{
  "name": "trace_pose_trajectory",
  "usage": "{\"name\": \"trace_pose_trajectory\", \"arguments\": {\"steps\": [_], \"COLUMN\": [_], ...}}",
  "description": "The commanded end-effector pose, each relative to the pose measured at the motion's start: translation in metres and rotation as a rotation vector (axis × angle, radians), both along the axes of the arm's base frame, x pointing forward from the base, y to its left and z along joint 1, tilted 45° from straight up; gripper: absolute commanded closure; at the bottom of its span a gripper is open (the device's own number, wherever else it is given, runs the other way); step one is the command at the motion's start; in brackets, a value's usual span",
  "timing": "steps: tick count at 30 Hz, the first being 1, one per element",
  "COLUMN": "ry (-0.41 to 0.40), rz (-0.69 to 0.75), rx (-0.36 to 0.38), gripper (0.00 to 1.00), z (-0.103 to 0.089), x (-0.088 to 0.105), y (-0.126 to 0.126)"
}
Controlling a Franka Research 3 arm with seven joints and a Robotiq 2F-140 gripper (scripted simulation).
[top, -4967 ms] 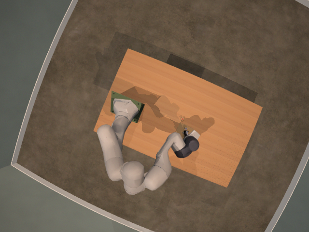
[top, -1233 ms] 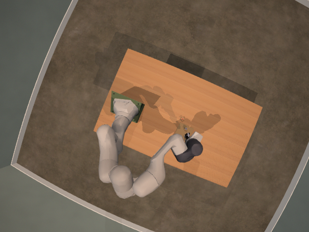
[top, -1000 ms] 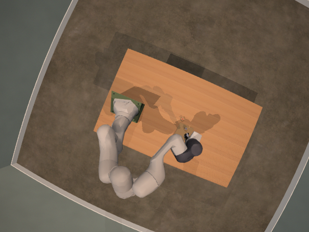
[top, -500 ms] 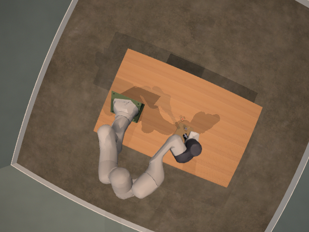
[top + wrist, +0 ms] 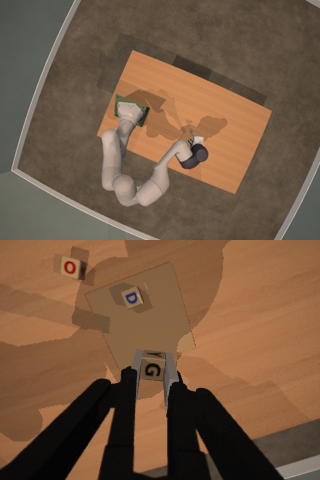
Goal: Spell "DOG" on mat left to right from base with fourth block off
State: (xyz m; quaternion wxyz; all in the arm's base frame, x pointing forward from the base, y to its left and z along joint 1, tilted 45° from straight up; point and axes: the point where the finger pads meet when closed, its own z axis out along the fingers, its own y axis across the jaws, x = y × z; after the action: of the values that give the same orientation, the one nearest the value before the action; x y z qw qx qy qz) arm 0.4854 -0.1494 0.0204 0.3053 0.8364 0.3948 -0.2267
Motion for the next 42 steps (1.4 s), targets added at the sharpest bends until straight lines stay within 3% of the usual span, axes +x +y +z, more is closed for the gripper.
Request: {"name": "trace_pose_trajectory", "arguments": {"steps": [1, 24, 42], "ry": [0.097, 0.313, 0.316], "rz": [0.098, 0.321, 0.323], "rx": [0.013, 0.055, 0.056], "gripper": [0.87, 0.87, 0.87], "z": [0.0017, 0.0051, 0.0035], "x": [-0.0018, -0.0073, -0.0077], "y": [-0.0017, -0.0036, -0.0053]}}
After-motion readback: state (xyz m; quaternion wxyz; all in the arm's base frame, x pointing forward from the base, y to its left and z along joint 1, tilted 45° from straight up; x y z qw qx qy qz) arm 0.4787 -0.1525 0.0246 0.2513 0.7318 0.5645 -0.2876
